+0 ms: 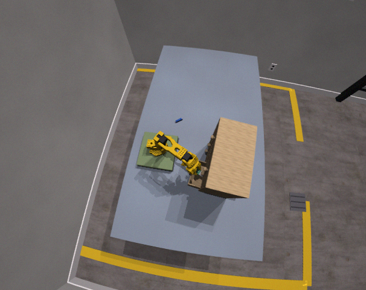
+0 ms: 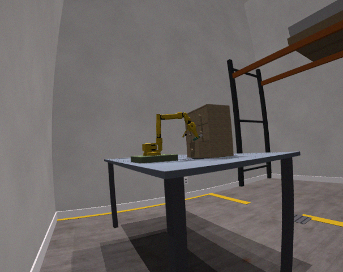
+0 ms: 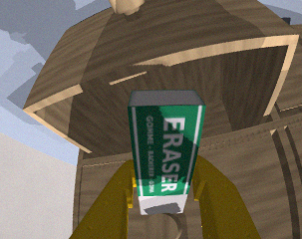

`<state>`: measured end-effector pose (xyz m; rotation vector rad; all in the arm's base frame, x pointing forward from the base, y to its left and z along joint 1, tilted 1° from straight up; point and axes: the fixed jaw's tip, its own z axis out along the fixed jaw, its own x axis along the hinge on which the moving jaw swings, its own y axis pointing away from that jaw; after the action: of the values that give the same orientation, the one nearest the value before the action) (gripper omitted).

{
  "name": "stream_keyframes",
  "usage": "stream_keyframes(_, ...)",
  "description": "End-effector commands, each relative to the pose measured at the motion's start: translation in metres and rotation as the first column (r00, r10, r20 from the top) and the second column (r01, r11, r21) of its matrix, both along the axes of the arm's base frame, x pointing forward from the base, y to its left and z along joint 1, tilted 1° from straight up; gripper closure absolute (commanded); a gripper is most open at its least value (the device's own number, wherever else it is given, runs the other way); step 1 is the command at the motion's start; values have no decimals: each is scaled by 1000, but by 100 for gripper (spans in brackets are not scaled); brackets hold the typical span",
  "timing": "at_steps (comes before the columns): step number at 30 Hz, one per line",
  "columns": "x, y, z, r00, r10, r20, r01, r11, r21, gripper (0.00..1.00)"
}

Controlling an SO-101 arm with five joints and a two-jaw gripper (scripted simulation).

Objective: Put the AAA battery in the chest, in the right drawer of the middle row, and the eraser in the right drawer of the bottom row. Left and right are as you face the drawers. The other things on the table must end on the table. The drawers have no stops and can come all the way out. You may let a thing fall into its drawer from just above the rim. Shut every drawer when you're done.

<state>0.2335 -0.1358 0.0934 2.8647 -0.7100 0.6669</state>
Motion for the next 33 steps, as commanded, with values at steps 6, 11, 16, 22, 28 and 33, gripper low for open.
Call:
stream_keyframes(6,10,-5,14,998,3,59,-1,1000,-31,100)
stream_keyframes(11,10,-5,14,998,3,59,-1,1000,-31,100)
stream_keyframes(16,10,-5,14,998,3,59,-1,1000,-31,100)
stream_keyframes(22,8,-4,10,999,3,45,-2,1000,-23,100)
stream_keyframes(28,8,-4,10,999,3,45,-2,1000,-23,100)
stream_keyframes(33,8,-4,10,999,3,45,-2,1000,-23,100)
